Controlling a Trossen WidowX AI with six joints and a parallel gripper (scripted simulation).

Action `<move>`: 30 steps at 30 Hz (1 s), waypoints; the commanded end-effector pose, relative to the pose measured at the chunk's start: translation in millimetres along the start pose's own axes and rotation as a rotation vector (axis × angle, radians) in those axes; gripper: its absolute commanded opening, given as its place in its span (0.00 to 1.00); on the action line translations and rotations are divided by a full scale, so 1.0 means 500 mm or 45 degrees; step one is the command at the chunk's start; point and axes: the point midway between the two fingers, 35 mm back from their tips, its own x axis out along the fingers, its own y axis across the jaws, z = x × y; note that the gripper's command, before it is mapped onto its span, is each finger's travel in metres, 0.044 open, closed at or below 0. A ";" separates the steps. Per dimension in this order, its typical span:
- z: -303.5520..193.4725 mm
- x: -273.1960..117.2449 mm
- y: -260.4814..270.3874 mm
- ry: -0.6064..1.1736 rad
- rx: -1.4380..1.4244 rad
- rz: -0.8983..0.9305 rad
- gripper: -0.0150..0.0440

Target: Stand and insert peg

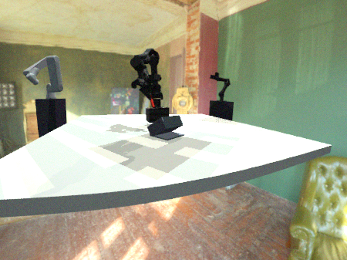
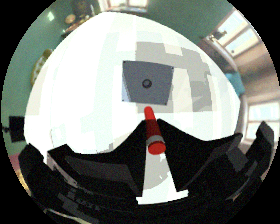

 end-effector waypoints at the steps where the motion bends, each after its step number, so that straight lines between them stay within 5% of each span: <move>1: 0.018 0.005 -0.006 -0.046 -0.045 0.006 0.25; 30: 0.054 0.111 -0.013 -0.109 -0.097 0.000 0.25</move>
